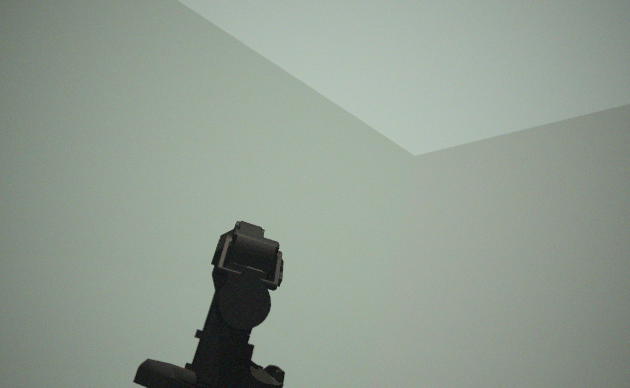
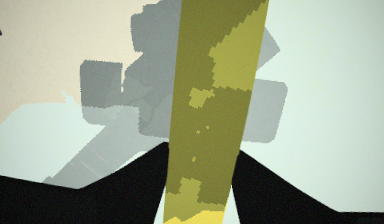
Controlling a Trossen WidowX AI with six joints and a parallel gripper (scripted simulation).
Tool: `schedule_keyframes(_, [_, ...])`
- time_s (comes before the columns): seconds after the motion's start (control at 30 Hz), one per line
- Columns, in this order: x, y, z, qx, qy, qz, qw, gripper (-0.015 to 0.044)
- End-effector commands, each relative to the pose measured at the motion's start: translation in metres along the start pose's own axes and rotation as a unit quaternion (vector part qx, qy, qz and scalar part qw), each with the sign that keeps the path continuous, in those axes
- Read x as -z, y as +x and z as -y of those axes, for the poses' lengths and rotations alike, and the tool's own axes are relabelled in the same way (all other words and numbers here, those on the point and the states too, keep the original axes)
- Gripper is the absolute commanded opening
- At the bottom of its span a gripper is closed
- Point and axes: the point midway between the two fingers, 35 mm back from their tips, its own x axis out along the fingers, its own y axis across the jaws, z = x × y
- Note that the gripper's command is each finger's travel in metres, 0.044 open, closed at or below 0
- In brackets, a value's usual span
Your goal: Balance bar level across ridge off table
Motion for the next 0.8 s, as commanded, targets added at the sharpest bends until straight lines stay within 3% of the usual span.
schedule_keyframes(0.0, [0.000, -0.011, -0.001, 0.001, -0.001, 0.004, 1.000, 0.0000])
schedule_keyframes(0.33, [0.001, -0.031, -0.005, 0.000, -0.003, 0.004, 1.000, 0.0000])
schedule_keyframes(0.77, [-0.022, -0.031, -0.051, -0.002, -0.045, 0.005, 0.999, 0.0000])
